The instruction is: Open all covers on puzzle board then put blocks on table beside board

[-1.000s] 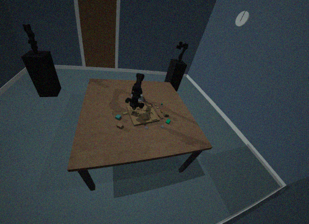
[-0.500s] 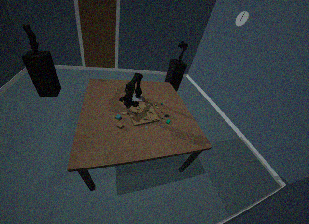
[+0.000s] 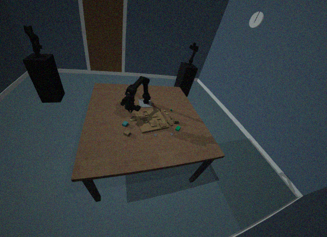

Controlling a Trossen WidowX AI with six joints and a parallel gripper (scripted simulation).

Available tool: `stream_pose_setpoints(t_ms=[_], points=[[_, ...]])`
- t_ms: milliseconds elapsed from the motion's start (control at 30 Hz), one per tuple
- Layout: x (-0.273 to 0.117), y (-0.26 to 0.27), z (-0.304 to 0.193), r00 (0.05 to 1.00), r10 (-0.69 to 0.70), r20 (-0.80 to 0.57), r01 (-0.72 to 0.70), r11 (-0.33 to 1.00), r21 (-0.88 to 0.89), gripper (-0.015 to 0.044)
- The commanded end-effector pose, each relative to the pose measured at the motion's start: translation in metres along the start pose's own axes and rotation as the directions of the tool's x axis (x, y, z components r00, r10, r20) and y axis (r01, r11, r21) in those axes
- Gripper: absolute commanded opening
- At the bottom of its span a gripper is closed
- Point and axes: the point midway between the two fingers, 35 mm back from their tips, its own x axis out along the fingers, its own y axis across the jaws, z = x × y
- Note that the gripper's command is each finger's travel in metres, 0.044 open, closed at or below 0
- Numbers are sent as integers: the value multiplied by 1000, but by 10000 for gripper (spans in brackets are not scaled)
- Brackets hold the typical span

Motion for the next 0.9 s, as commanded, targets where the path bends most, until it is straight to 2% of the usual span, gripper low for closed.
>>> stream_pose_setpoints(t_ms=[0,867], points=[[0,-10,0,1000,3,-1,-3,1000,-5,80],[40,-11,5,1000,3,-1,-3,1000,-5,80]])
